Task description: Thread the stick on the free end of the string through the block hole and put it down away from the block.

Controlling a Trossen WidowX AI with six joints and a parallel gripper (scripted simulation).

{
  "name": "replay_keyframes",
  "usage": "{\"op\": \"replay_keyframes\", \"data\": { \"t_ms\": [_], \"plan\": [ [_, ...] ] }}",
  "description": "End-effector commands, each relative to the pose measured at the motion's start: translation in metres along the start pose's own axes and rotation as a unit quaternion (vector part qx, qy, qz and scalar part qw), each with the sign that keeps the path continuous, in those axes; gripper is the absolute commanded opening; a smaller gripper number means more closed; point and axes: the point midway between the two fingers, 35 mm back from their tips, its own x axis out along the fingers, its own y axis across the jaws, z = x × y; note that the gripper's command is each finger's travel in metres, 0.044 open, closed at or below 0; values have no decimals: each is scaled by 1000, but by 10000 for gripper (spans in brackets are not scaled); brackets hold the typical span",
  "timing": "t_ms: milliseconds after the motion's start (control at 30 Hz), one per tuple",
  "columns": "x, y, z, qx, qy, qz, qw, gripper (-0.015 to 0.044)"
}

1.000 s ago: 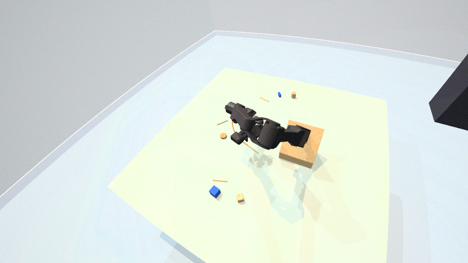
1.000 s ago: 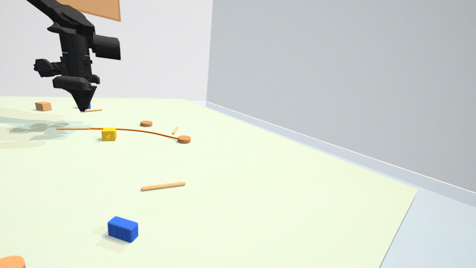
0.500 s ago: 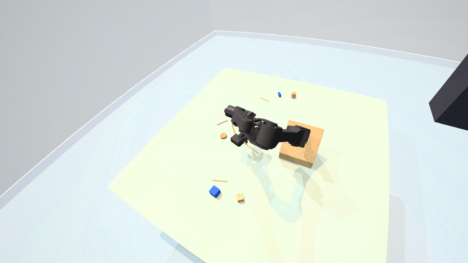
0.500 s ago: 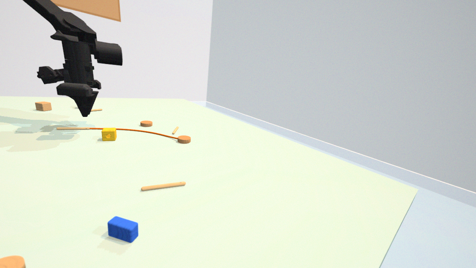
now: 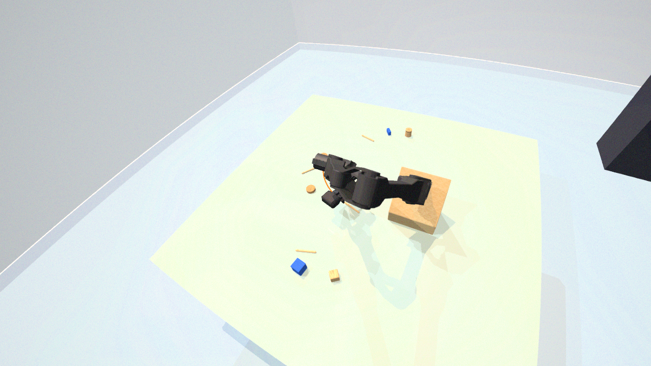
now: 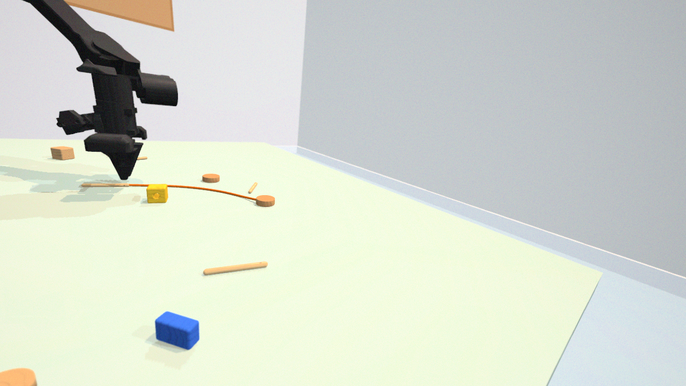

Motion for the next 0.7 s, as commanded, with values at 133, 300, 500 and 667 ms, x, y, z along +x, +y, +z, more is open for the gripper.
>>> {"op": "replay_keyframes", "data": {
  "t_ms": [133, 300, 500, 667],
  "plan": [
    [13, 1, 3, 5, -3, -2, 1000, 120],
    [19, 0, 4, 5, -4, -3, 1000, 120],
    [18, 0, 3, 2, -2, -2, 1000, 68],
    [18, 0, 3, 2, -2, -2, 1000, 0]
  ]
}}
